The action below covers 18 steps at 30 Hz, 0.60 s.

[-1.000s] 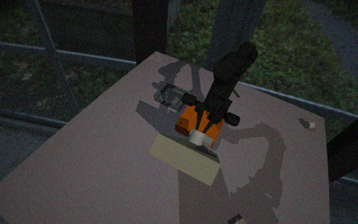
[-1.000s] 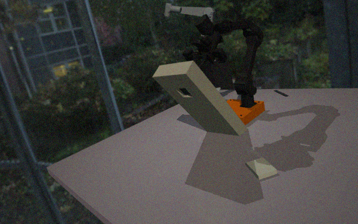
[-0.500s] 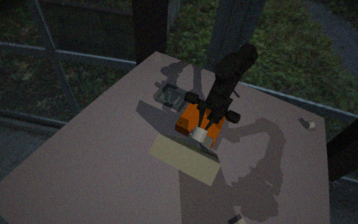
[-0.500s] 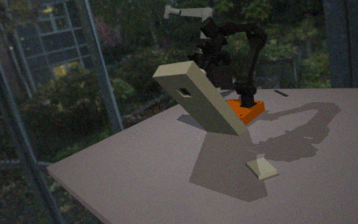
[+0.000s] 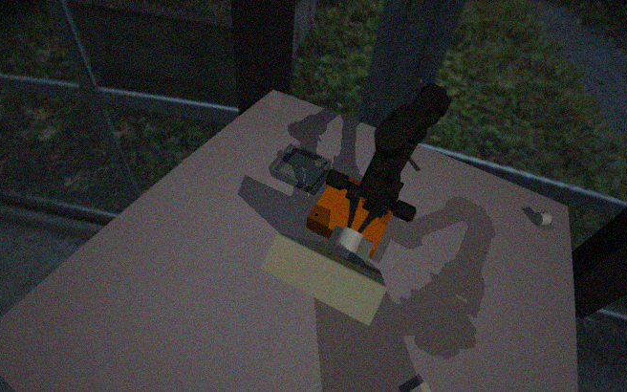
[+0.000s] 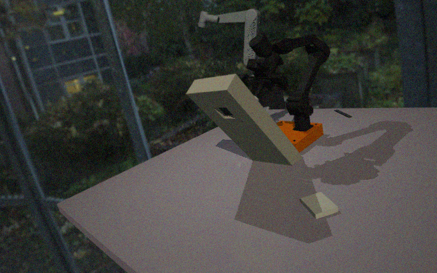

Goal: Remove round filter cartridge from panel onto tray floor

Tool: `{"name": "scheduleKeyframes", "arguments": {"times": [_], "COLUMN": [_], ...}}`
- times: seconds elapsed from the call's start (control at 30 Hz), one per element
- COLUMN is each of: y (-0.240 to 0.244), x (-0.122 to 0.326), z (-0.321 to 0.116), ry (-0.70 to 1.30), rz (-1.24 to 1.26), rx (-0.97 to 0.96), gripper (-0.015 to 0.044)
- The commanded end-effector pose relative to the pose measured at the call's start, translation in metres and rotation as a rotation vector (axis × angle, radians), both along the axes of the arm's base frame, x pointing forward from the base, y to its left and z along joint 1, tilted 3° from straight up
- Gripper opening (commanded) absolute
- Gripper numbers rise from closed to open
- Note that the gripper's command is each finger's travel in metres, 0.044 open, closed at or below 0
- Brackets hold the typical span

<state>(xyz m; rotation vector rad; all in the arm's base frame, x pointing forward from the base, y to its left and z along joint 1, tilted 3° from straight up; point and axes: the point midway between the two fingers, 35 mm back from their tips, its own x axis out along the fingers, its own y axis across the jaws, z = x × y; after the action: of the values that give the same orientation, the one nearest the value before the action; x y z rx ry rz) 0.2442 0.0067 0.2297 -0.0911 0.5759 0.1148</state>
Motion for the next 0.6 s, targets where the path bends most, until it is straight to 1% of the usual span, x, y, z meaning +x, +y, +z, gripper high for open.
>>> {"name": "scheduleKeyframes", "arguments": {"times": [0.0, 0.03, 0.07, 0.43, 0.5, 0.57], "y": [0.000, 0.000, 0.000, 0.001, 0.001, 0.001], "x": [0.001, 0.001, 0.001, -0.002, 0.001, 0.009], "z": [0.002, 0.002, 0.002, -0.003, 0.004, 0.023], "ry": [-0.004, -0.004, -0.004, -0.017, -0.017, -0.018], "rz": [0.000, 0.000, 0.000, 0.007, 0.007, 0.007], "rx": [0.000, 0.000, 0.000, -0.002, -0.002, -0.002], "gripper": [0.0053, 0.0079, 0.0093, 0.0093, 0.0093, 0.0093]}}
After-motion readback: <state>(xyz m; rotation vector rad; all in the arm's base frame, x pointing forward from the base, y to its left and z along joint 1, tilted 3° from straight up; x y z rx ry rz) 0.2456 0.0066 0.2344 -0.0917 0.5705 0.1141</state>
